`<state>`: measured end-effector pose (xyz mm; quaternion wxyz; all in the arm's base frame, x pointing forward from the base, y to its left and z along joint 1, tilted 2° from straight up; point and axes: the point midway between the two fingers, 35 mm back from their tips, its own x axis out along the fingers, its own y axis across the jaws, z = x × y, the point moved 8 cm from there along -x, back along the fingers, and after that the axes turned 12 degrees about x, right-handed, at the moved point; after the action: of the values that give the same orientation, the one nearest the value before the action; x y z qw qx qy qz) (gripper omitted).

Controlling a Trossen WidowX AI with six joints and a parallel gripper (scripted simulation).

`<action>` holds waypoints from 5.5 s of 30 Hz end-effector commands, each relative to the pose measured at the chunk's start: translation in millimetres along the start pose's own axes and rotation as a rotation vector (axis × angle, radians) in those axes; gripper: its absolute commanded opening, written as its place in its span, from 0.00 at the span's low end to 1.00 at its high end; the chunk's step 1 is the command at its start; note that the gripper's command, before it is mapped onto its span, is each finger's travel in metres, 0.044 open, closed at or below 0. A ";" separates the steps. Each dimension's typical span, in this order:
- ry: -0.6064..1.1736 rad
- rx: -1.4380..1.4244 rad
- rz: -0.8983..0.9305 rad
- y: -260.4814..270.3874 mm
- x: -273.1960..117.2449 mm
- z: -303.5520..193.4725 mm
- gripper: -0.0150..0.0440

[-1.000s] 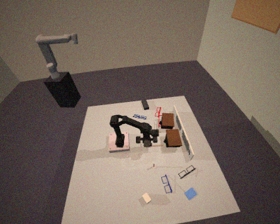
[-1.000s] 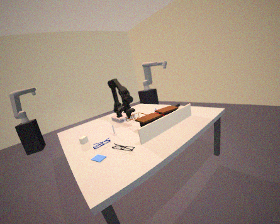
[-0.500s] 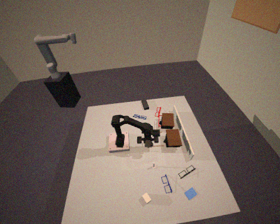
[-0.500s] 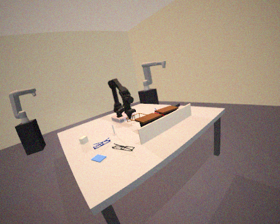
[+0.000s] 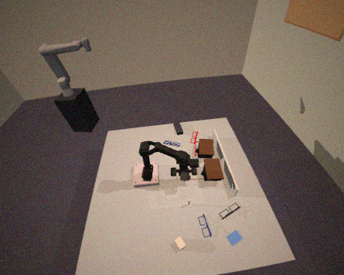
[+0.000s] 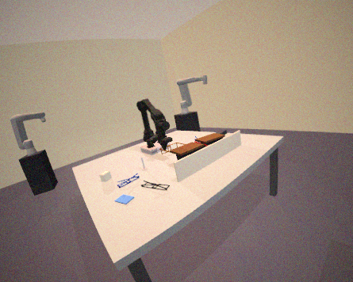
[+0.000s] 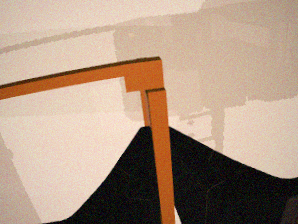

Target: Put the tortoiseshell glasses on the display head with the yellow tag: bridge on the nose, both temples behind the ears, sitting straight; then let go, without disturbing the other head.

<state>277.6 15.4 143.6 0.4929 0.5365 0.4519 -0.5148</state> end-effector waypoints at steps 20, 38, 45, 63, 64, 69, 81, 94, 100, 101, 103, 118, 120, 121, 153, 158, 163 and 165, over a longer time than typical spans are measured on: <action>-0.002 0.000 0.001 29.5 -1.7 -6.0 0.25; -0.002 0.000 0.002 49.7 -2.0 -10.3 0.25; -0.001 0.000 0.003 57.6 -2.1 -12.0 0.25; -0.001 0.000 0.005 77.5 -1.9 -16.2 0.25; -0.001 0.000 0.005 78.5 -1.9 -16.4 0.25; -0.001 0.000 0.005 84.1 -2.0 -17.6 0.25; -0.001 0.000 0.006 97.9 -2.2 -20.5 0.25; 0.000 0.000 0.008 113.0 -2.5 -23.7 0.25; 0.000 0.000 0.008 120.1 -2.6 -25.2 0.25; 0.000 0.000 0.008 121.2 -2.6 -25.5 0.25; 0.000 0.000 0.009 123.0 -2.7 -25.9 0.25; 0.000 0.000 0.009 127.1 -2.7 -26.7 0.25; 0.000 0.000 0.009 127.3 -2.7 -26.8 0.25; 0.000 0.000 0.009 127.3 -2.8 -26.8 0.25; 0.001 -0.003 0.009 127.5 2.4 -26.9 0.30; 0.001 -0.003 0.009 127.5 2.4 -26.9 0.44; 0.001 -0.003 0.009 127.5 2.4 -26.9 0.44; 0.001 -0.003 0.009 127.5 -0.4 -27.0 0.44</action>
<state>407.0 28.6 148.7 0.4955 0.5380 0.4506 -0.5119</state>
